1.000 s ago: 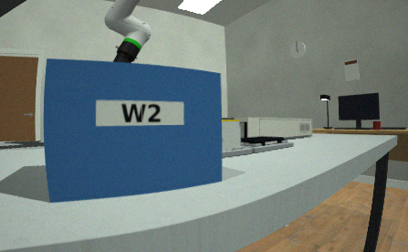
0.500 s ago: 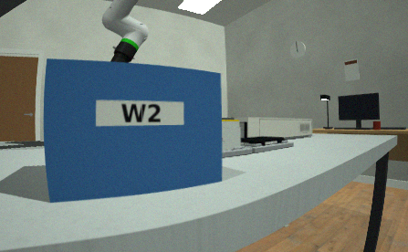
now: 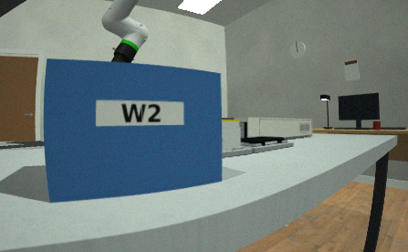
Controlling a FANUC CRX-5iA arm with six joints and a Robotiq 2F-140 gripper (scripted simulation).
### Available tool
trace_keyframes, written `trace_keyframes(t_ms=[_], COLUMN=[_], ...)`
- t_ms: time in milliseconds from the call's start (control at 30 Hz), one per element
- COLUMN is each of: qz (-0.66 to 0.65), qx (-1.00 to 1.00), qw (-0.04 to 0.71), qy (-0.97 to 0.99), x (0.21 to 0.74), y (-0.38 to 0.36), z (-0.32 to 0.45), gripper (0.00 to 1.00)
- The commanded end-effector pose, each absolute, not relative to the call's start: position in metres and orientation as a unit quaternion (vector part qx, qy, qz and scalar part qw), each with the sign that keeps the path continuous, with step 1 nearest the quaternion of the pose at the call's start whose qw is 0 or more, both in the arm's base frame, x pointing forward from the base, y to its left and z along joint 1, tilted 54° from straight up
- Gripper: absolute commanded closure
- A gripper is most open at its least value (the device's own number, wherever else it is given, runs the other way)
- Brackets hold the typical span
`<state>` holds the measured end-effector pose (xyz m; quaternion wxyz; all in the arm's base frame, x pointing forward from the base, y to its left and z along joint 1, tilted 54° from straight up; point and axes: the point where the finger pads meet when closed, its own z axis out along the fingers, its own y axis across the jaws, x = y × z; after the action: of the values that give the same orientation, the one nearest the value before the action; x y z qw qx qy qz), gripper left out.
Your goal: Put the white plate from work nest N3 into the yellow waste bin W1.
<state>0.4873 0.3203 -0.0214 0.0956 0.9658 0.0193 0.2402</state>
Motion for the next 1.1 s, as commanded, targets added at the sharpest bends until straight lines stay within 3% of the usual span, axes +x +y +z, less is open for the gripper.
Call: trace_keyframes(t_ms=[0,1067], qz=[0.24,0.24], qx=[0.966,0.966], qw=[0.095,0.095], qy=[0.02,0.02], x=[0.49,0.514], y=[0.321,0.317], z=[-0.023,-0.041], gripper=[0.9,0.9])
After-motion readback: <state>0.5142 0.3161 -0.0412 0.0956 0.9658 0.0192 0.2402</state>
